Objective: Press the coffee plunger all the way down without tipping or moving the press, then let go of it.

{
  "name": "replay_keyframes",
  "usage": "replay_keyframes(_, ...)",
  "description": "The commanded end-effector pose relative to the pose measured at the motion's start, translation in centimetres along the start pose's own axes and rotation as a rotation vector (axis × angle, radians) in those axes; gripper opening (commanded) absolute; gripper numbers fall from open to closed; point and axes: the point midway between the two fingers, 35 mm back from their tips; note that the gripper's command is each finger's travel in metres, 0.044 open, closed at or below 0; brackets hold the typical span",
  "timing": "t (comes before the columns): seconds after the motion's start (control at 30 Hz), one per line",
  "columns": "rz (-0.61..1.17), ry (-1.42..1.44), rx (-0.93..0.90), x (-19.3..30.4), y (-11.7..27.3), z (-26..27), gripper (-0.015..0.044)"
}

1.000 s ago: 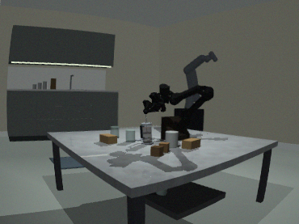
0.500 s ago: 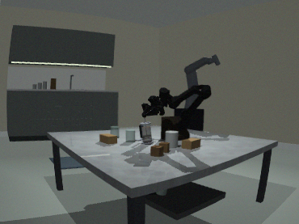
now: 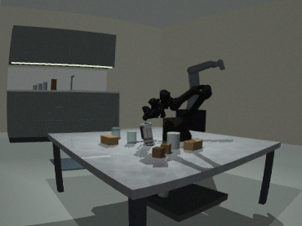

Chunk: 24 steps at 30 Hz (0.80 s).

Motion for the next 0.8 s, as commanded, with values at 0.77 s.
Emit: replay_keyframes(0.77, 0.031, -0.028, -0.021, 0.87, -0.64, -0.02, 0.0113)
Point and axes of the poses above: the point midway between the two fingers, 35 mm back from their tips, its own y axis back along the fingers, its own z axis across the jaws, x = y × z, and after that the axes turned 13 degrees about y, right-handed
